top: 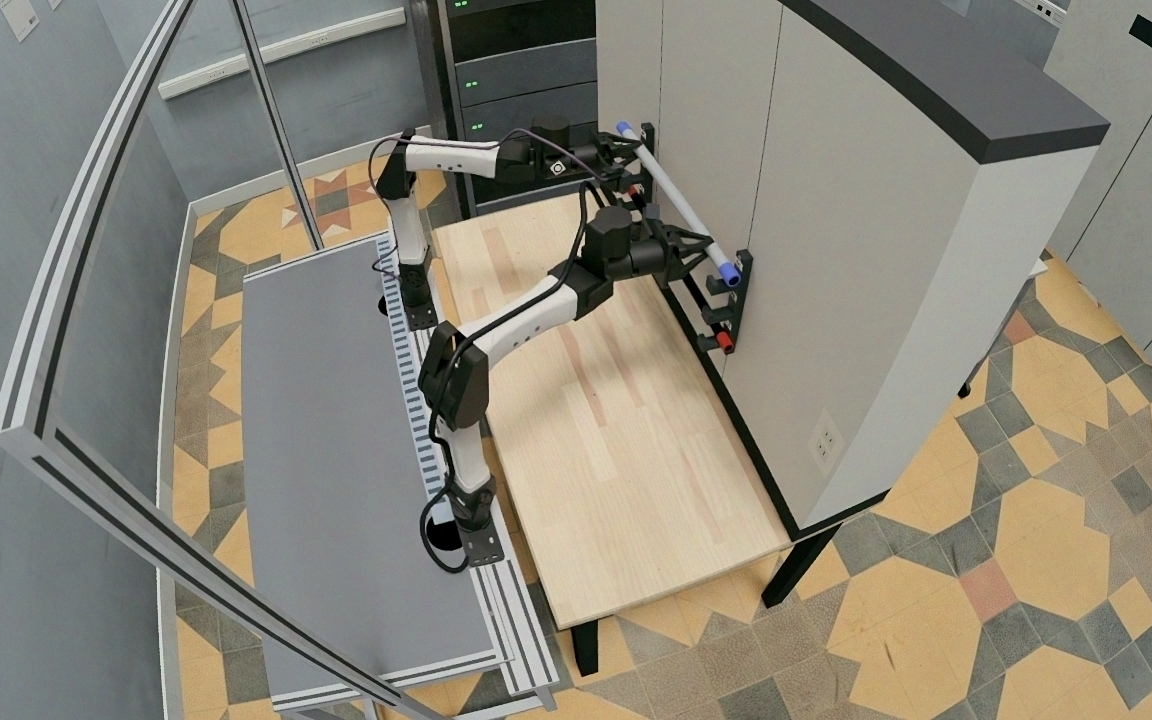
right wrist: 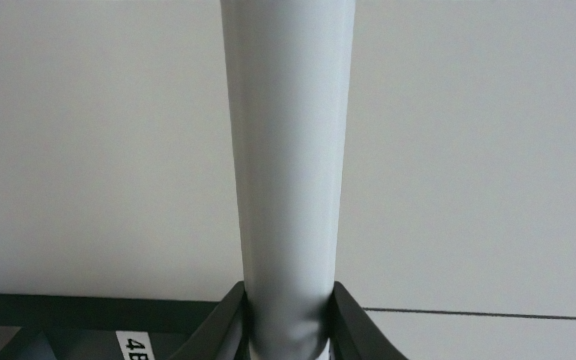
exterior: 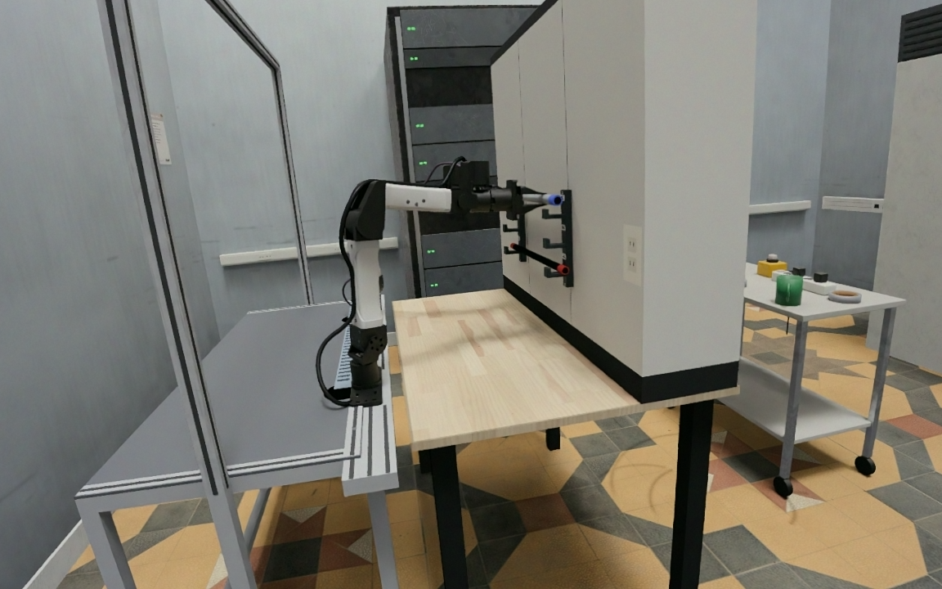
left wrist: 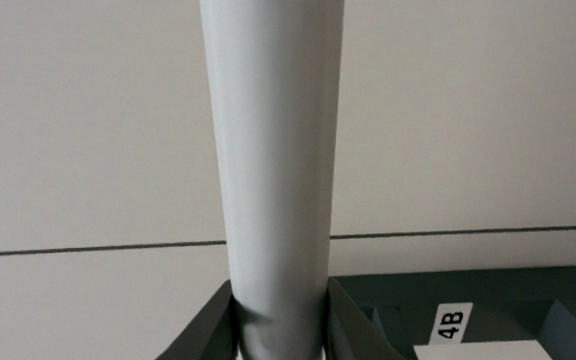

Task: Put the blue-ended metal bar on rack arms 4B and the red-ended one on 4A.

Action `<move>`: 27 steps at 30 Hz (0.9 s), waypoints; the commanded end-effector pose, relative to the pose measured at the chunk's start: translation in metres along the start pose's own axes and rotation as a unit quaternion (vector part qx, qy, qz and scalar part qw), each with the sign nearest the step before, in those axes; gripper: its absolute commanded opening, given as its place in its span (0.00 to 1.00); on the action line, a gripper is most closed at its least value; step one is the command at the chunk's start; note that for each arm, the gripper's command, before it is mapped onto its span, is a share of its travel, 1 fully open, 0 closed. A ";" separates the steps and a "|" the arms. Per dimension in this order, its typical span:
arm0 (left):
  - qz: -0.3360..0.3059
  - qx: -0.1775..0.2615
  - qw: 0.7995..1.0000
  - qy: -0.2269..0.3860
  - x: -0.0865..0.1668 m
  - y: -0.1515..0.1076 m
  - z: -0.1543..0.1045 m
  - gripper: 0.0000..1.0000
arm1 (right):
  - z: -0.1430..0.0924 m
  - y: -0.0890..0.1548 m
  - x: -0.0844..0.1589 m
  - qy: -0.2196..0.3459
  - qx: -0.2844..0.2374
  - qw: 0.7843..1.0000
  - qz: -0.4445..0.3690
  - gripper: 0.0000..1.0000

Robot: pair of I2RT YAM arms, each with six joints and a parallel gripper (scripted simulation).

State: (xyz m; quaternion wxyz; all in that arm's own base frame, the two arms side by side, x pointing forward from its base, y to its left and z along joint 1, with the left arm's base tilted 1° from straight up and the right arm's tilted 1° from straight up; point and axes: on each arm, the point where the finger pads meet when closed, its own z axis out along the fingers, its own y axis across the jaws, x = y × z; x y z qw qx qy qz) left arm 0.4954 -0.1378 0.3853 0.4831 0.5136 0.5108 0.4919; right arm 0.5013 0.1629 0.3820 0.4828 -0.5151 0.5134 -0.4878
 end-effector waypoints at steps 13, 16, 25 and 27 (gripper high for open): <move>0.000 -0.022 1.000 -0.008 -0.005 0.015 -0.022 0.00 | -0.025 -0.021 0.001 -0.003 0.026 1.000 0.000 0.00; 0.000 -0.022 1.000 -0.008 -0.005 0.014 -0.025 0.00 | -0.027 -0.021 0.001 -0.003 0.026 1.000 0.000 0.00; 0.000 -0.022 1.000 -0.008 -0.005 0.013 -0.031 0.00 | -0.034 -0.020 0.001 -0.003 0.026 1.000 0.000 0.00; 0.000 -0.022 1.000 -0.008 -0.004 0.013 -0.033 0.00 | -0.036 -0.020 0.001 -0.003 0.026 1.000 0.000 0.00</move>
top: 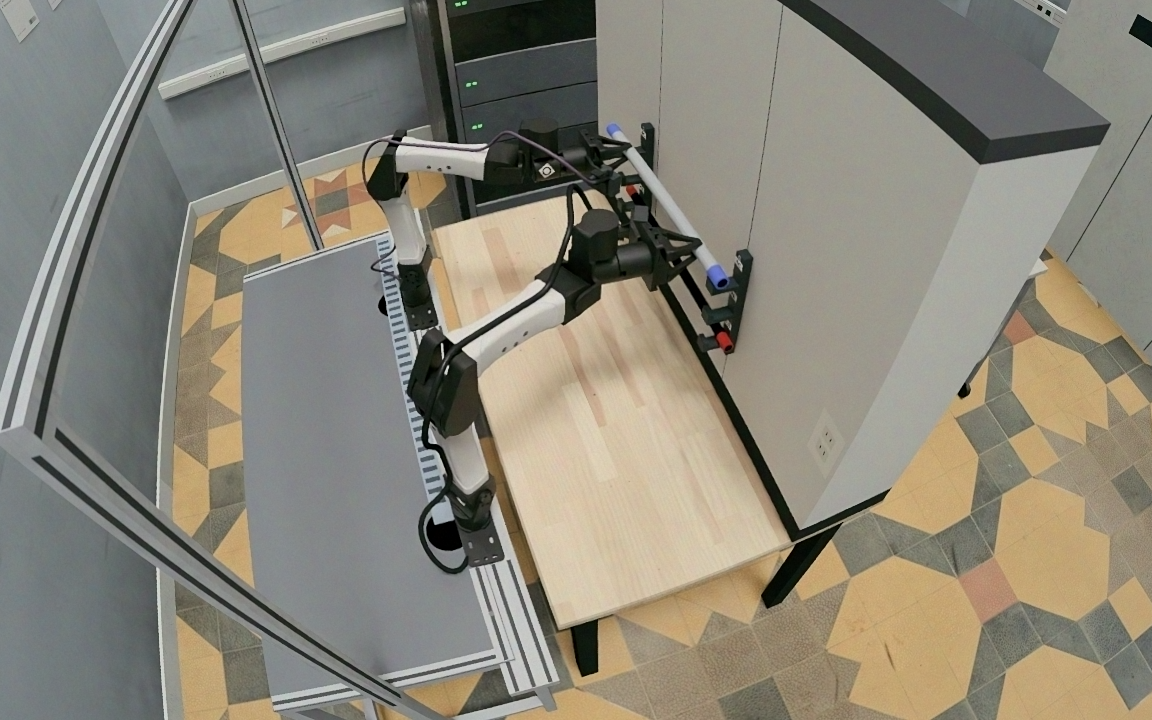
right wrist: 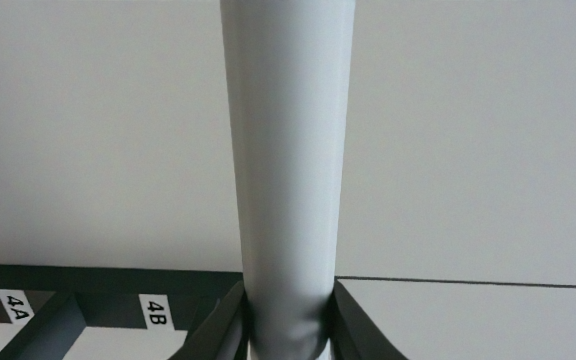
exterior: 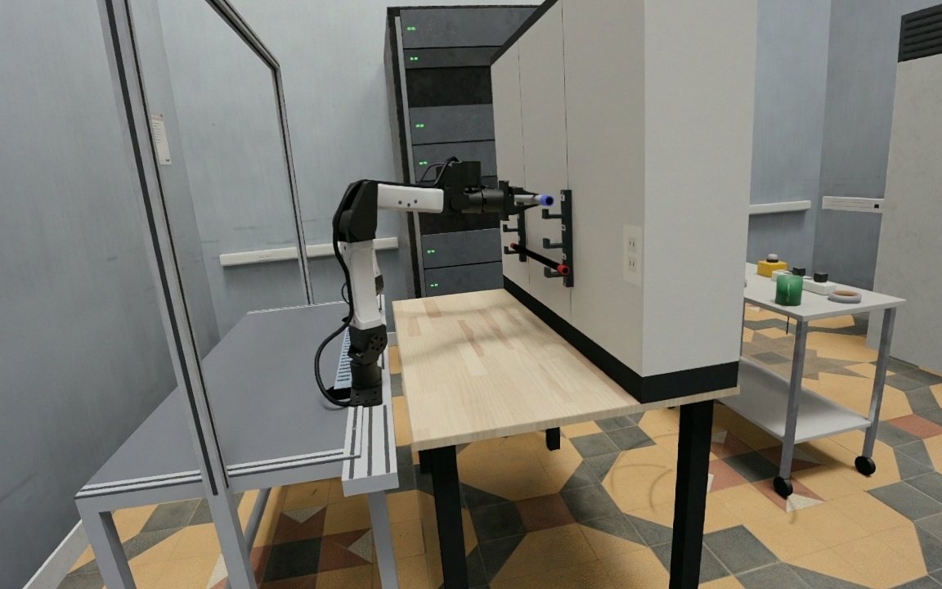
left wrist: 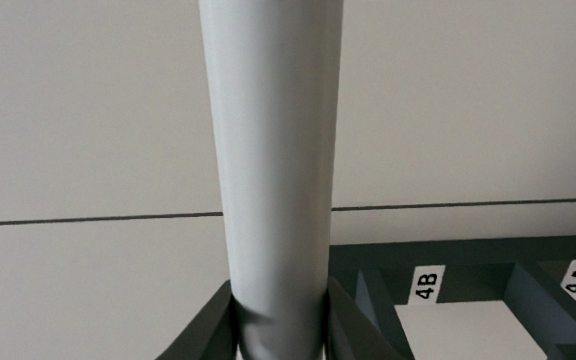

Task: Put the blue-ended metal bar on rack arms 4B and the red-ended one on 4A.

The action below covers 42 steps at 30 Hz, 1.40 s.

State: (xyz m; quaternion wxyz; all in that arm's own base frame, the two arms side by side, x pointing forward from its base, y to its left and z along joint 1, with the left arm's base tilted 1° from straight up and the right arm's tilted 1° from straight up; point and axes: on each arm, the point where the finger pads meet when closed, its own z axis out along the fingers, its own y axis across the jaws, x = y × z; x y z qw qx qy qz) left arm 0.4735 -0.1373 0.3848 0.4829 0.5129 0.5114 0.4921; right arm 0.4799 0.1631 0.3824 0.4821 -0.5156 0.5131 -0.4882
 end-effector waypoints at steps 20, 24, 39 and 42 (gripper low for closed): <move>0.000 -0.022 1.000 -0.009 -0.005 0.004 -0.021 0.00 | -0.024 -0.011 0.001 -0.003 0.026 1.000 0.001 0.00; 0.000 -0.022 1.000 -0.009 -0.005 -0.001 -0.020 0.00 | -0.023 -0.006 0.001 -0.003 0.026 1.000 0.001 0.00; 0.000 -0.022 1.000 -0.009 -0.005 -0.018 -0.020 0.00 | -0.022 0.013 0.001 -0.003 0.026 1.000 0.001 0.00; 0.000 -0.022 1.000 -0.009 -0.005 -0.021 -0.019 0.00 | -0.022 0.017 0.001 -0.003 0.026 1.000 0.001 0.00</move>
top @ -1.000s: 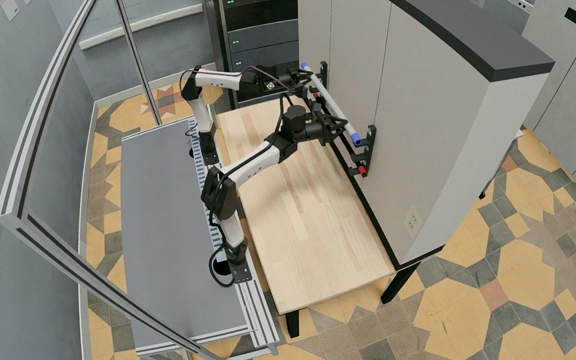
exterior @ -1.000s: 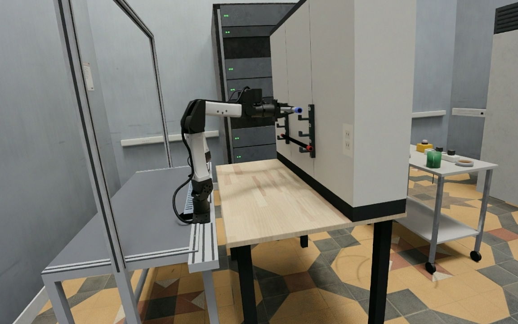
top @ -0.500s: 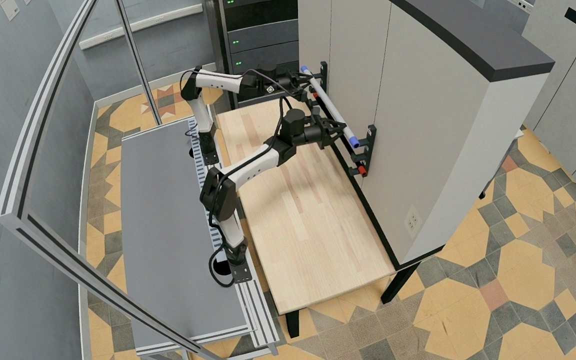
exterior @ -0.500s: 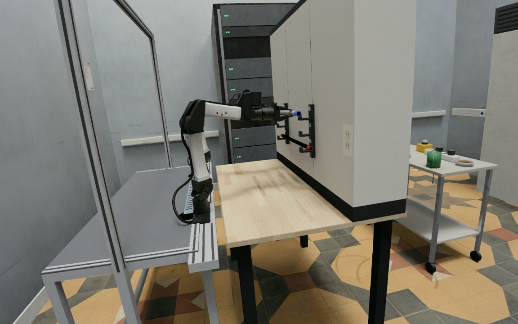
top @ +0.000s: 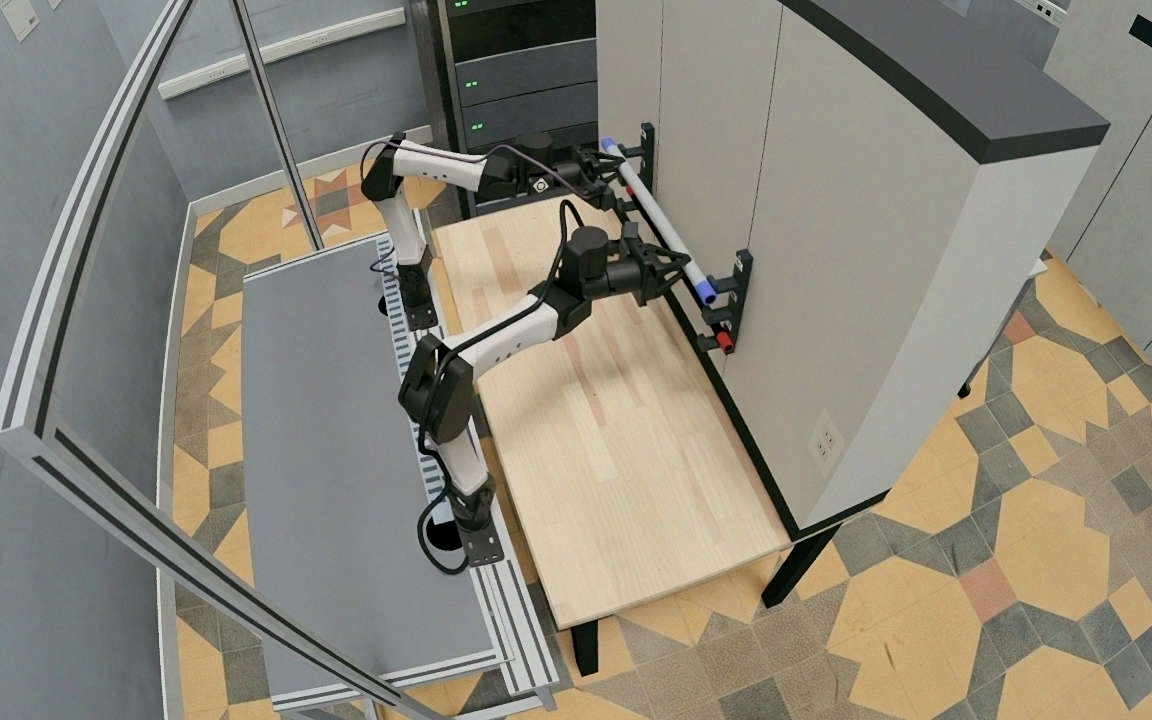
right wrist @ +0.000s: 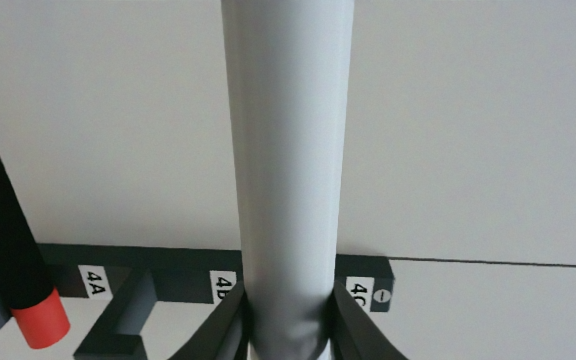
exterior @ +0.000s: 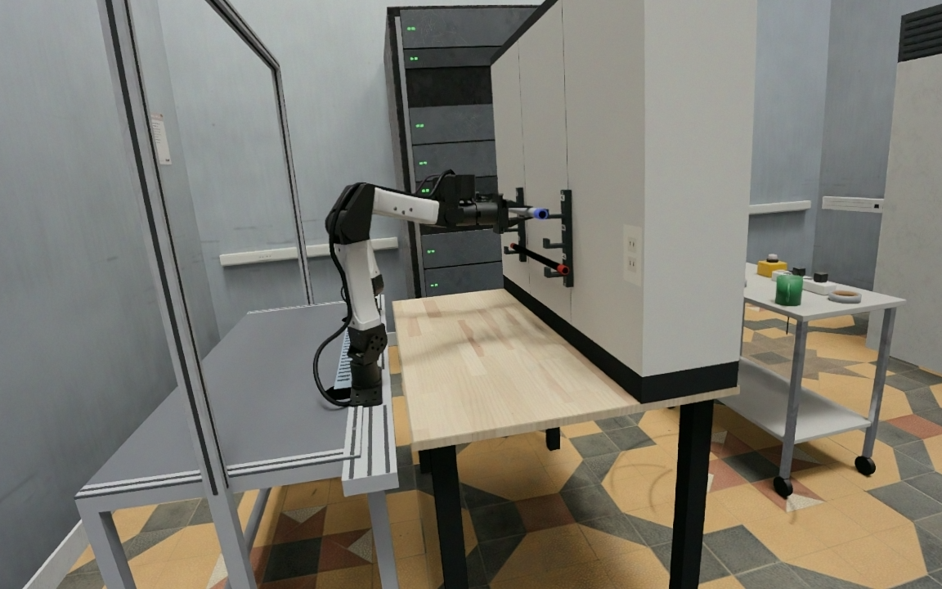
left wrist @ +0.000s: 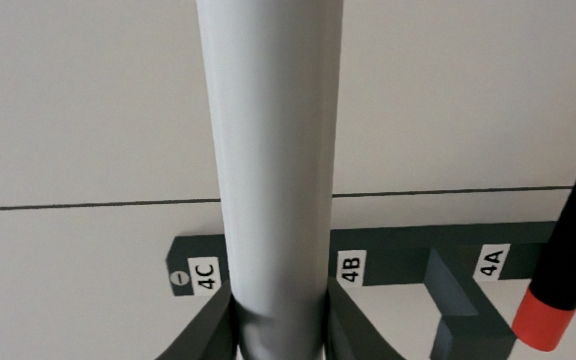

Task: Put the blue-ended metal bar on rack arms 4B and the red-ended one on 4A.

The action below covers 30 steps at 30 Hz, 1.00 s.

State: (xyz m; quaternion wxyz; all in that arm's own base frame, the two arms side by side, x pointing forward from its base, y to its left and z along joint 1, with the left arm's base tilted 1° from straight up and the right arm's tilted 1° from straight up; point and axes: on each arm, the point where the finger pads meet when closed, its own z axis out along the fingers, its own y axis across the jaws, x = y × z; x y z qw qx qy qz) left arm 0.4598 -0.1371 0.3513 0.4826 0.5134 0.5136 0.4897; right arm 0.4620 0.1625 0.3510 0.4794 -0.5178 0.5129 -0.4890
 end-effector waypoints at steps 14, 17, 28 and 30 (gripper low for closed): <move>0.002 -0.025 1.000 -0.009 -0.005 -0.001 -0.007 0.00 | -0.005 0.000 0.000 -0.003 0.028 1.000 0.004 0.00; 0.002 -0.025 1.000 -0.009 -0.005 -0.005 -0.007 0.00 | -0.005 0.004 0.000 -0.003 0.028 1.000 0.004 0.00; 0.002 -0.025 1.000 -0.009 -0.005 -0.016 -0.006 0.00 | -0.004 0.015 0.000 -0.003 0.028 1.000 0.004 0.00; 0.002 -0.025 1.000 -0.009 -0.005 -0.018 -0.006 0.00 | -0.004 0.017 0.000 -0.003 0.028 1.000 0.004 0.00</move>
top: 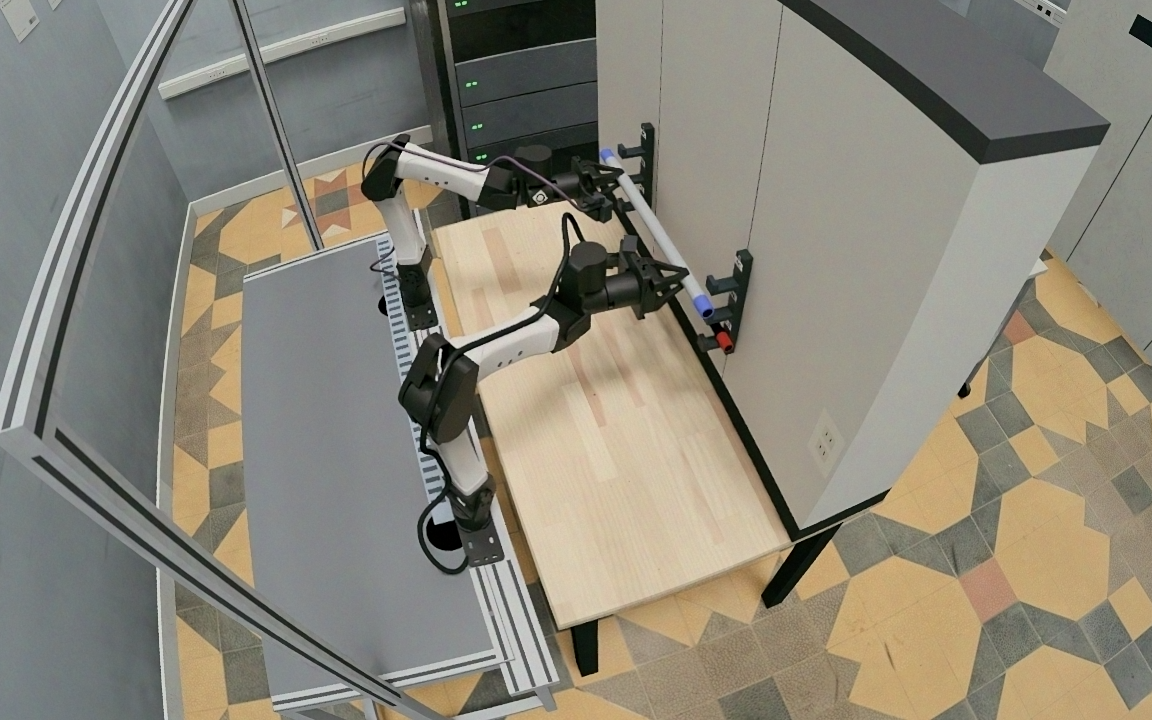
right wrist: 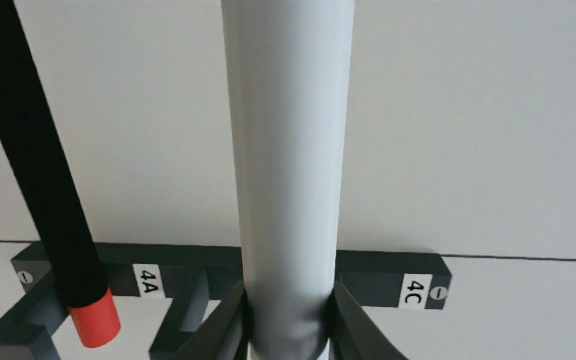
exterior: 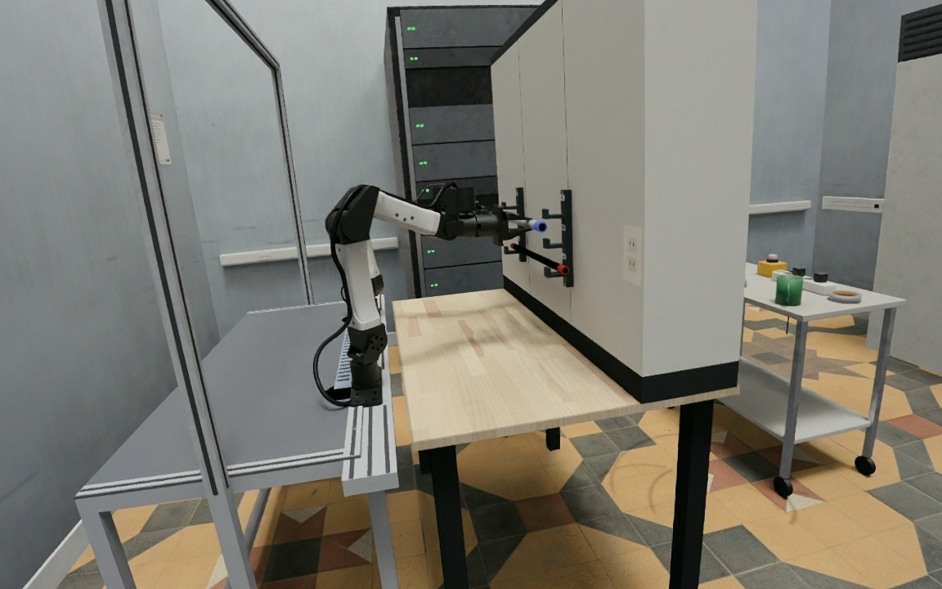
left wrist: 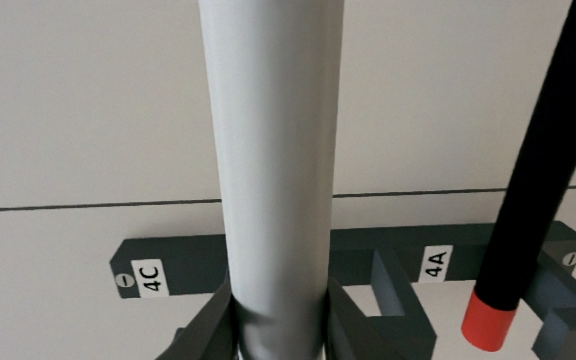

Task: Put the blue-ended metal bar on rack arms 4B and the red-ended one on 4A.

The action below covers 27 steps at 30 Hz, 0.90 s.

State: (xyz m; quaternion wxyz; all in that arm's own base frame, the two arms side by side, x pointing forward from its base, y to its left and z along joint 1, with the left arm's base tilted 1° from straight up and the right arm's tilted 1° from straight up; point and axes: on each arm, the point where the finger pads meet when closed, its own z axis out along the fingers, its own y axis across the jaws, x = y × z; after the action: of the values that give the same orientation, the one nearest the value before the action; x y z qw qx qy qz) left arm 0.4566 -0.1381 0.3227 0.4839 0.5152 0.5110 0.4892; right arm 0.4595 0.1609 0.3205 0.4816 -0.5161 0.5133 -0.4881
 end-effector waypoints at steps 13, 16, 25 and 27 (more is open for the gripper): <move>0.001 -0.024 1.000 -0.006 -0.004 0.000 -0.004 0.00 | -0.003 -0.003 -0.001 -0.003 0.027 1.000 0.001 0.00; 0.001 -0.024 1.000 -0.006 -0.004 0.000 -0.004 0.00 | -0.003 -0.002 -0.001 -0.003 0.027 1.000 0.001 0.00; 0.001 -0.024 1.000 -0.006 -0.004 -0.003 -0.004 0.00 | -0.003 0.000 -0.001 -0.003 0.027 1.000 0.001 0.00; 0.001 -0.024 1.000 -0.006 -0.004 -0.003 -0.004 0.00 | -0.003 0.000 -0.001 -0.003 0.027 1.000 0.001 0.00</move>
State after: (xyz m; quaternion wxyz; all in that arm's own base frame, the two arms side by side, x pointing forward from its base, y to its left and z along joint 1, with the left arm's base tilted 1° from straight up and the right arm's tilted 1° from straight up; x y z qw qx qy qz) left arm 0.4542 -0.1380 0.3131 0.4885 0.5120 0.5072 0.4919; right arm 0.4572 0.1608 0.3105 0.4867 -0.5123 0.5114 -0.4890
